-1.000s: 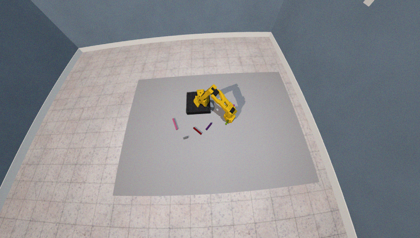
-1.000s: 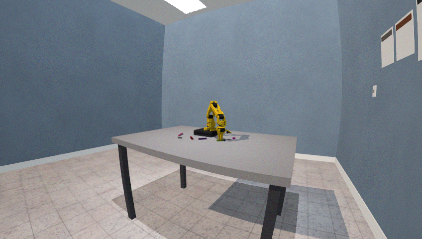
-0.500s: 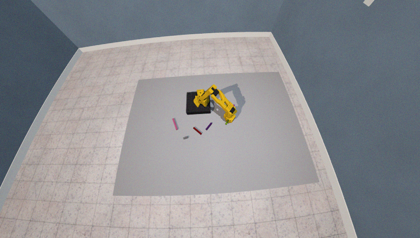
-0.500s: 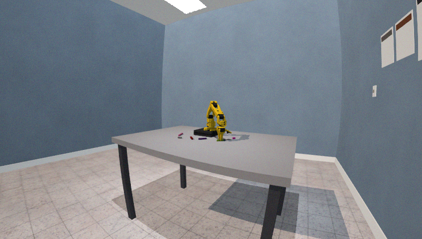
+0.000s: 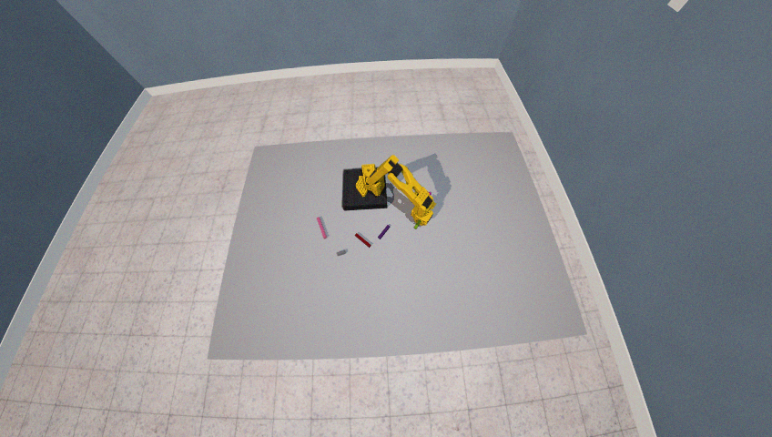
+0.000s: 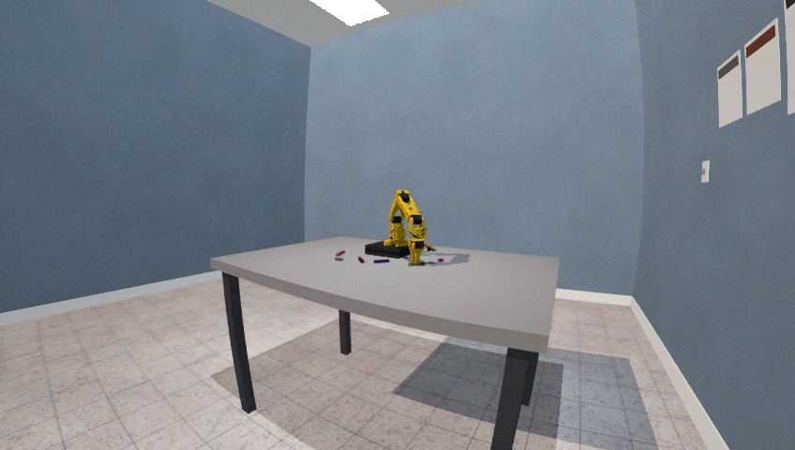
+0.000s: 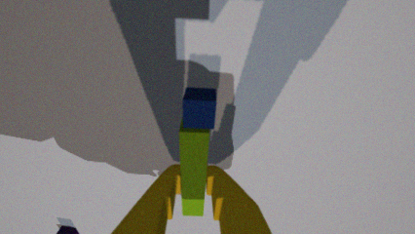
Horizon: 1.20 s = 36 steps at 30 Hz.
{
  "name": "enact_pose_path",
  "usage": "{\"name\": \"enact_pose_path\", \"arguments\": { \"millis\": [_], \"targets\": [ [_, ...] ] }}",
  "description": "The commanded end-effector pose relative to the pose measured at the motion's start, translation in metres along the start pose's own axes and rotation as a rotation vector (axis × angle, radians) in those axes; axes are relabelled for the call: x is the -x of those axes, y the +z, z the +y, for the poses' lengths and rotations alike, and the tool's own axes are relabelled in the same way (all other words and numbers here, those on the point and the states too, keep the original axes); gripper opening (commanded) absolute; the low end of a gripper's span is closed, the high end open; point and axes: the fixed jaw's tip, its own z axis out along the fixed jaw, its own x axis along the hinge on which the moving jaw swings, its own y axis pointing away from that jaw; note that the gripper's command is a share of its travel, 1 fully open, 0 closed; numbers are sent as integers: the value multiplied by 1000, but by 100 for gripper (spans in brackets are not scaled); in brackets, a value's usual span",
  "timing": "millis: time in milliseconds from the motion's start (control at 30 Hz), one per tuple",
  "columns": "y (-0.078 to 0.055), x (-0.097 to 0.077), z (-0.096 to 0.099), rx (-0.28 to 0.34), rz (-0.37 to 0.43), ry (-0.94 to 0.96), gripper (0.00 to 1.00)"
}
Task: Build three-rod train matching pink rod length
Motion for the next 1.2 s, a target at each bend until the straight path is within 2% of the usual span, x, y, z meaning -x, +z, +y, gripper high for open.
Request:
{"name": "enact_pose_path", "arguments": {
  "millis": [0,1167],
  "targets": [
    [0,2,-1,-5,-2,-1,0],
    [-2,2,-4,-14,-1,-1,0]
  ]
}}
